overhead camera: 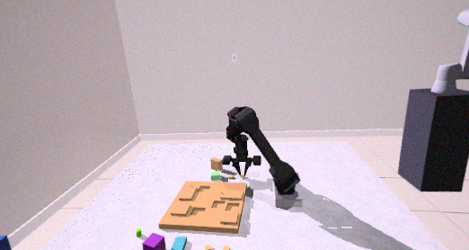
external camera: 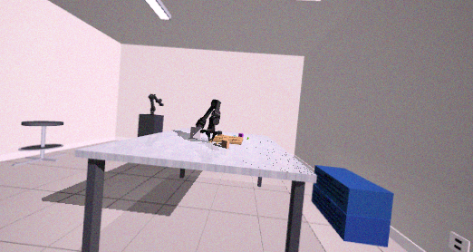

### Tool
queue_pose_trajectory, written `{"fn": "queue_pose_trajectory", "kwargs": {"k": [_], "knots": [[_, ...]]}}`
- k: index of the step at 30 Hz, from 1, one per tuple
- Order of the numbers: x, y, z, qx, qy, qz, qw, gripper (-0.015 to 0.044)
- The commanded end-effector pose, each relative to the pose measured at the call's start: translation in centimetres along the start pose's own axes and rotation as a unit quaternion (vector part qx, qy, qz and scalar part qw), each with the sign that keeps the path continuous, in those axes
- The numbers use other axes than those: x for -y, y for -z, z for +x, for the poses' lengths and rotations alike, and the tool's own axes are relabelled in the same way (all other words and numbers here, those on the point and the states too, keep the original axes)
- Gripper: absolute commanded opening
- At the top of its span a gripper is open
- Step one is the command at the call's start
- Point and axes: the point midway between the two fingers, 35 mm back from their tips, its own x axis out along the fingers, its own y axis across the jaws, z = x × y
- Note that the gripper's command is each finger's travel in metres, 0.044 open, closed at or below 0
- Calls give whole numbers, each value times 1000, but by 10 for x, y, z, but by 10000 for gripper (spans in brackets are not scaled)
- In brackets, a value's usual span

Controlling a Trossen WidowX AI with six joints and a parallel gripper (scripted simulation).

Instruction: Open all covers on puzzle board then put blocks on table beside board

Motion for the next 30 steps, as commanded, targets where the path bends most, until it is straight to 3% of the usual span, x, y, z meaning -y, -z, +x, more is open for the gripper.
{"fn": "queue_pose_trajectory", "kwargs": {"k": [1, 8, 22, 30], "knots": [[3, 3, 10, -7, 2, 4, 1000, 80], [3, 3, 10, -7, 2, 4, 1000, 80], [2, 1, 5, -2, 2, 1, 1000, 440], [0, 0, -19, -3, 2, 2, 1000, 440]]}}
